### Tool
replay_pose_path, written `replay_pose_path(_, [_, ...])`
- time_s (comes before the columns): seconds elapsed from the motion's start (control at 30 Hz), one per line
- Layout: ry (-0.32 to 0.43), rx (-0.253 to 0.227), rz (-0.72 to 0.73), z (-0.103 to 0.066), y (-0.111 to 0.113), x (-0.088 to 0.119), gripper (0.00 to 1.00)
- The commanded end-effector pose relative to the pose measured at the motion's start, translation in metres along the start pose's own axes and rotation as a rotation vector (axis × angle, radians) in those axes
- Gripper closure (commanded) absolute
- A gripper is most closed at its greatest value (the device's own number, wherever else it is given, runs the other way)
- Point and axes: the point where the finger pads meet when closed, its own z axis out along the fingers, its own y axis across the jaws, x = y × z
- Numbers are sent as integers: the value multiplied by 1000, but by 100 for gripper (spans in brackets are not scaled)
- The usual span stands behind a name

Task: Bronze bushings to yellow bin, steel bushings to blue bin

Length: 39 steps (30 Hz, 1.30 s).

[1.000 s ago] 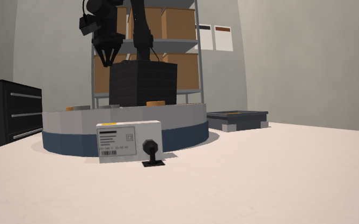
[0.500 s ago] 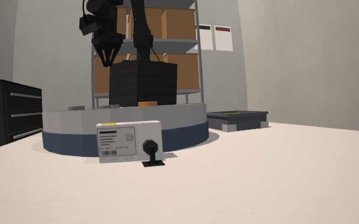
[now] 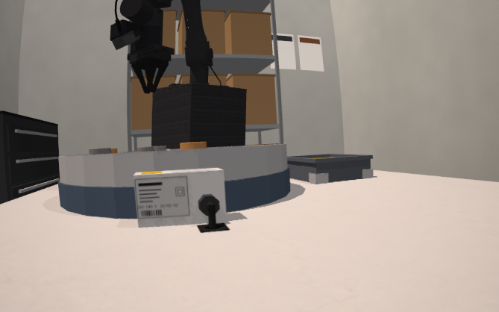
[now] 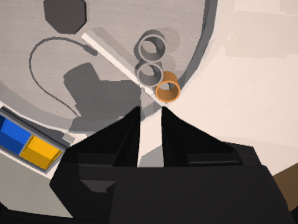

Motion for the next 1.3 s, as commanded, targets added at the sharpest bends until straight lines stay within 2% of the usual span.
replay_pose_path(0.0, [-26,-13,-11,-6,5,-8,83])
replay_pose_path(1.27, [-26,-13,-11,-6,5,-8,83])
